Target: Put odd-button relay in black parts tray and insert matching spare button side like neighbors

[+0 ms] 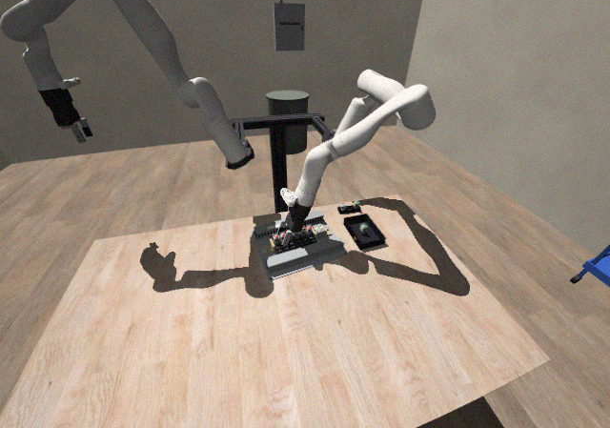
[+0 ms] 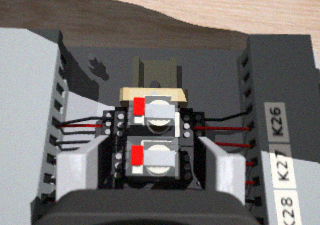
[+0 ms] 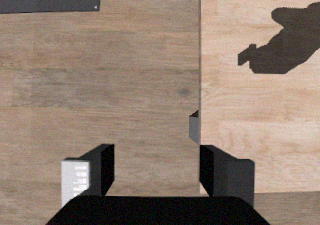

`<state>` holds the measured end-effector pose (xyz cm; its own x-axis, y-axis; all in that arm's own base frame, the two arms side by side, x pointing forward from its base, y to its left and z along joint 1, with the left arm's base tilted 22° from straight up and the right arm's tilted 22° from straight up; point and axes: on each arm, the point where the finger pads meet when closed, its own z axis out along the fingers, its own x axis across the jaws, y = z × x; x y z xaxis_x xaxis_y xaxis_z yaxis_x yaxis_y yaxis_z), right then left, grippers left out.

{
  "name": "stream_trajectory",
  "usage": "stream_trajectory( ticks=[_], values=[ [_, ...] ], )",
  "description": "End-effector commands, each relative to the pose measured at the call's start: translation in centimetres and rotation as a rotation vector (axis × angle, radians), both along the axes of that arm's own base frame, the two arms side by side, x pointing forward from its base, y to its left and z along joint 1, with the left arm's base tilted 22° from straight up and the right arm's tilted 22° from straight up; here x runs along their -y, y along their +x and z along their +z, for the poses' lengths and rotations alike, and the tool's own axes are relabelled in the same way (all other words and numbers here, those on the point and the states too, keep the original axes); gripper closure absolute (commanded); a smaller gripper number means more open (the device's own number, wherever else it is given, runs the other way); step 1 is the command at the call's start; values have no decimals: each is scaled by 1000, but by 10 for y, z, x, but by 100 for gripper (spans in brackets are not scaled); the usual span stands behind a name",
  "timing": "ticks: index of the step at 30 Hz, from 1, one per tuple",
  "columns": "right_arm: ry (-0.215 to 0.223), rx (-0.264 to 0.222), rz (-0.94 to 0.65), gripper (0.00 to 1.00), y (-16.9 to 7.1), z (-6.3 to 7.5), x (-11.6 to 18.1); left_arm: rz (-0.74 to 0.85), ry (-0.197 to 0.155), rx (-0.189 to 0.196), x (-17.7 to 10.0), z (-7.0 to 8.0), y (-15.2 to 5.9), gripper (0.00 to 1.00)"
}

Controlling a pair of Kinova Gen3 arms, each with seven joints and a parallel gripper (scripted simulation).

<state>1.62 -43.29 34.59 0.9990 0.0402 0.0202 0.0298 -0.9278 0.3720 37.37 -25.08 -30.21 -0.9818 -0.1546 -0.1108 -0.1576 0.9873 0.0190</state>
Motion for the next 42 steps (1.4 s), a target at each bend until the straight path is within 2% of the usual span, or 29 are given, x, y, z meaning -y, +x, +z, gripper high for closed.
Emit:
stream_trajectory(
  ticks=[1,42],
  values=[
    [-1,1,0,0,0,1,0,-1,-2,1,1,2,1,0],
    [-1,1,0,0,0,1,0,-1,-2,1,4,10,0,0]
  ],
)
